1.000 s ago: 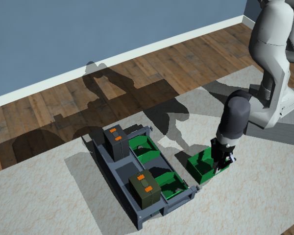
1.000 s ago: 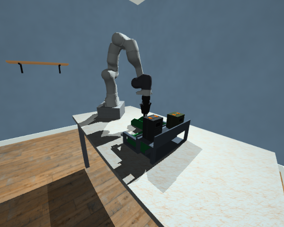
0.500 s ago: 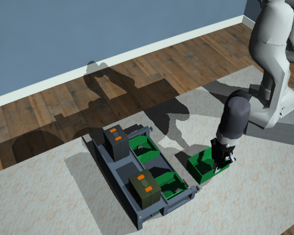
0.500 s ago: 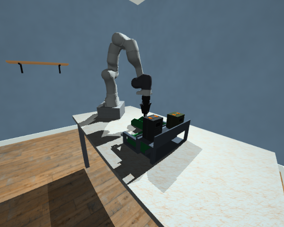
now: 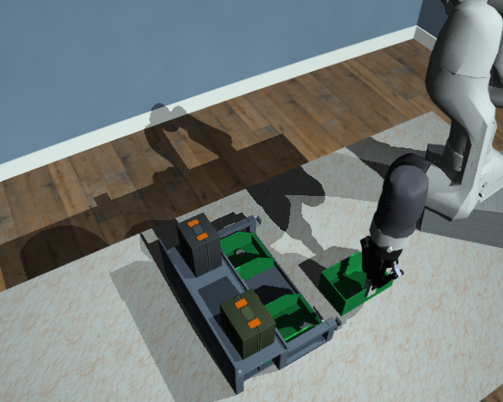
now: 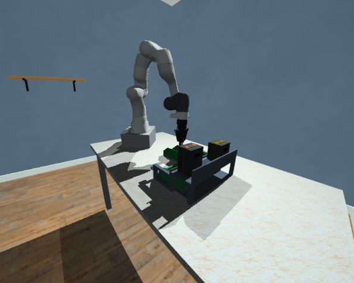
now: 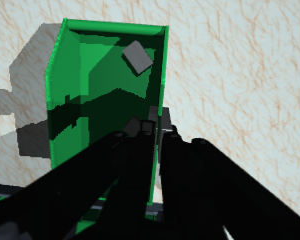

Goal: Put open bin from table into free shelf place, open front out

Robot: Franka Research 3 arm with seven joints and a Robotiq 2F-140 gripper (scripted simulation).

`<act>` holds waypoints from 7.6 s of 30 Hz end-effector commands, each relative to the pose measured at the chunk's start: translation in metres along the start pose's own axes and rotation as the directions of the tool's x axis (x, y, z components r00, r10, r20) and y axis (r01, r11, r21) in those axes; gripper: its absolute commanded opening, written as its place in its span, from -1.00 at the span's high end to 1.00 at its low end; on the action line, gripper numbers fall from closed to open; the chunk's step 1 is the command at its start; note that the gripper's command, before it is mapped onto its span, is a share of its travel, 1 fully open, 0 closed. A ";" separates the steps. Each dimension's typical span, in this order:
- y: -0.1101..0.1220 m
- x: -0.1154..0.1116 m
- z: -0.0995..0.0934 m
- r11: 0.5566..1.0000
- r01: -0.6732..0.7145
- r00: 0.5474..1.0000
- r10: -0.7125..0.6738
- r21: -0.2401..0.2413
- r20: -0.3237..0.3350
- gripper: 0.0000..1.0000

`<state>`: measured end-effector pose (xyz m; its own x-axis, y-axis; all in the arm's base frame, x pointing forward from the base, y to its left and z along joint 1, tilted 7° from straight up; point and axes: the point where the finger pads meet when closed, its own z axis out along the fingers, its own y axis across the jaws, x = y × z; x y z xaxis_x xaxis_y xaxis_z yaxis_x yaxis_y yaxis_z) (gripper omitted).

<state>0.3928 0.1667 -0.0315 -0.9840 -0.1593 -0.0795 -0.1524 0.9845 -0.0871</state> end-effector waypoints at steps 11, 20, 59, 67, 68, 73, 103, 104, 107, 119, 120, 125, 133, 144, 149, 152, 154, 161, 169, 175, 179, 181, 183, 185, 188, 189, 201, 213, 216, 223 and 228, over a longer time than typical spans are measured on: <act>0.000 -0.001 0.000 1.000 0.004 1.000 -0.004 -0.001 0.002 1.00; 0.000 -0.001 0.000 1.000 0.004 1.000 -0.004 -0.001 0.002 1.00; 0.000 -0.001 -0.008 1.000 0.004 1.000 -0.004 -0.001 0.002 1.00; 0.000 -0.001 -0.017 1.000 0.004 1.000 -0.004 -0.001 0.002 1.00; 0.000 -0.001 -0.018 1.000 0.004 1.000 -0.004 -0.001 0.002 1.00; 0.000 -0.001 -0.022 1.000 0.004 1.000 -0.004 -0.001 0.002 1.00; 0.000 -0.001 -0.037 1.000 0.004 1.000 -0.004 -0.001 0.002 1.00; 0.000 -0.001 -0.037 1.000 0.004 1.000 -0.004 -0.001 0.002 1.00; 0.000 -0.001 -0.037 1.000 0.004 1.000 -0.004 -0.001 0.002 1.00; 0.000 -0.001 -0.037 1.000 0.004 1.000 -0.004 -0.001 0.002 1.00; 0.000 -0.001 -0.037 1.000 0.004 1.000 -0.004 -0.001 0.002 1.00; 0.000 -0.001 -0.037 1.000 0.004 1.000 -0.004 -0.001 0.002 1.00; 0.000 -0.001 -0.037 1.000 0.004 1.000 -0.004 -0.001 0.002 1.00; -0.003 -0.001 -0.037 1.000 0.004 1.000 -0.004 -0.001 0.002 1.00; -0.010 -0.002 -0.037 1.000 0.003 1.000 -0.003 -0.001 0.002 1.00; -0.017 -0.002 -0.037 1.000 0.002 1.000 -0.002 -0.001 0.002 1.00; -0.023 -0.002 -0.036 1.000 0.001 1.000 -0.001 -0.001 0.002 1.00; -0.040 -0.003 -0.036 1.000 -0.001 1.000 0.001 -0.001 0.002 1.00; -0.069 -0.005 -0.035 1.000 -0.005 1.000 0.005 -0.001 0.002 1.00; -0.082 -0.005 -0.035 1.000 -0.007 1.000 0.007 -0.001 0.002 1.00; -0.092 -0.006 -0.035 1.000 -0.008 1.000 0.008 -0.001 0.002 1.00; -0.096 -0.006 -0.035 1.000 -0.009 1.000 0.009 -0.001 0.002 1.00; -0.099 -0.006 -0.035 1.000 -0.009 1.000 0.009 -0.001 0.002 1.00; -0.101 -0.006 -0.035 1.000 -0.010 1.000 0.010 -0.001 0.002 1.00; -0.103 -0.006 -0.034 1.000 -0.010 1.000 0.010 -0.001 0.002 1.00; -0.104 -0.006 -0.034 1.000 -0.010 1.000 0.010 -0.001 0.002 1.00; -0.104 -0.006 -0.034 1.000 -0.010 1.000 0.010 -0.001 0.002 1.00; -0.104 -0.006 -0.034 1.000 -0.010 1.000 0.010 -0.001 0.002 1.00; -0.104 -0.006 -0.034 1.000 -0.010 1.000 0.010 -0.001 0.002 1.00; -0.104 -0.006 -0.034 1.000 -0.010 1.000 0.010 -0.001 0.002 1.00; -0.104 -0.006 -0.034 1.000 -0.010 1.000 0.010 -0.001 0.002 1.00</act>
<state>0.4104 0.0665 0.0110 -0.9860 -0.1474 -0.0779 -0.1403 0.9861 -0.0893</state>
